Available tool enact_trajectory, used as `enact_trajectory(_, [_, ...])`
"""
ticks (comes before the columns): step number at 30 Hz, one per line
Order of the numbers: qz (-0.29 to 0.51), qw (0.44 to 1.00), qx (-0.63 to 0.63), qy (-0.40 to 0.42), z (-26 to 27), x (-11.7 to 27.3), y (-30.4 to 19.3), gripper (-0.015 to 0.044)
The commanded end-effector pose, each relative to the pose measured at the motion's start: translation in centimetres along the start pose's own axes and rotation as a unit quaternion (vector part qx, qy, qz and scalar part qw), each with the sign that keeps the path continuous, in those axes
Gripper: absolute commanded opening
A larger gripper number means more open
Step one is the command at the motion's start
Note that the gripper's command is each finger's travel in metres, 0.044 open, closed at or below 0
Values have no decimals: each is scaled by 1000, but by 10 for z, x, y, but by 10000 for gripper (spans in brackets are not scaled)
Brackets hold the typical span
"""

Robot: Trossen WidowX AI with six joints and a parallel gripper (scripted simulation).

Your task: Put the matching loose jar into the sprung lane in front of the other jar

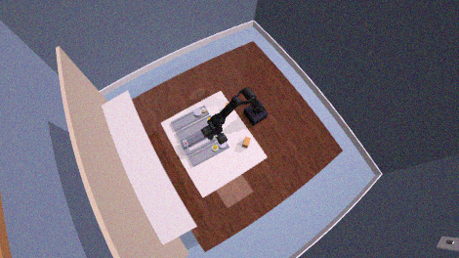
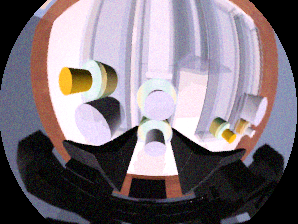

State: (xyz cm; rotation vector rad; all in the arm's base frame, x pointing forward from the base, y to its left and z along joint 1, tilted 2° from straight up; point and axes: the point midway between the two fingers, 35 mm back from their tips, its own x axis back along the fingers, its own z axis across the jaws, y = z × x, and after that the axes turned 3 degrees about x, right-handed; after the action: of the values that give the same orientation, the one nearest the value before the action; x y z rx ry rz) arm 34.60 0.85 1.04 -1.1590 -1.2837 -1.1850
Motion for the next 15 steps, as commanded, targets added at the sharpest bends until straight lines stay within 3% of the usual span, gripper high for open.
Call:
enact_trajectory(1, [-10,1000,2,2,0,0,4,0])
enact_trajectory(15, [-10,1000,2,2,1,0,2,0])
